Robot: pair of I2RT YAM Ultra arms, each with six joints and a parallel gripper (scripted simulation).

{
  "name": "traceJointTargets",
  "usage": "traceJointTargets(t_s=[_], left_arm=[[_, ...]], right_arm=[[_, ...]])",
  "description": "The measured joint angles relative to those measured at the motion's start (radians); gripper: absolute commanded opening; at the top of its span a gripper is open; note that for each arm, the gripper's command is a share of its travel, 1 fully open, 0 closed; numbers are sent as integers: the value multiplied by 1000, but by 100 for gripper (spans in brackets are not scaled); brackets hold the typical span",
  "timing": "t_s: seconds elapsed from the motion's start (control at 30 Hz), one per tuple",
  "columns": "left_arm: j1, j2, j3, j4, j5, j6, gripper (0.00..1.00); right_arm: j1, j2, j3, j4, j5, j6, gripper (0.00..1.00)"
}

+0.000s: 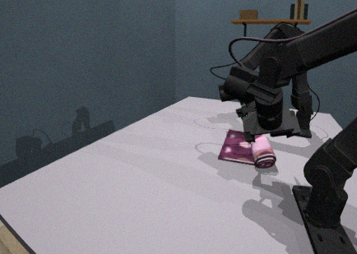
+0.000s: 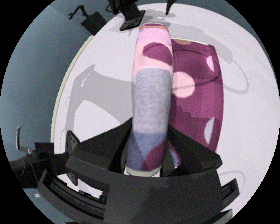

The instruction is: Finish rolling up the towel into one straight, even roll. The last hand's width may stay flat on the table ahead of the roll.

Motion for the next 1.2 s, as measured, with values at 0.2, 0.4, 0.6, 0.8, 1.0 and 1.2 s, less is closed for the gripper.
traceJointTargets(t_s=[0.2,0.4,0.6,0.8,1.0,1.2], left_arm=[[-257,-277,-107,147,-205,-166,95],[-493,-404,-167,227,-456,-290,97],[-694,-422,-190,264,-693,-390,98],[-734,-422,-192,273,-811,-443,98],[-734,-422,-192,273,-845,-454,98],[-734,-422,-208,296,-857,-461,98]], right_arm=[[-8,133,116,-158,-15,-18,34],[-11,220,183,-276,-23,-37,34],[-11,270,226,-358,-23,-53,34],[-11,288,232,-385,-24,-61,34],[-11,308,232,-385,-25,-64,34],[-11,310,232,-385,-26,-66,34]])
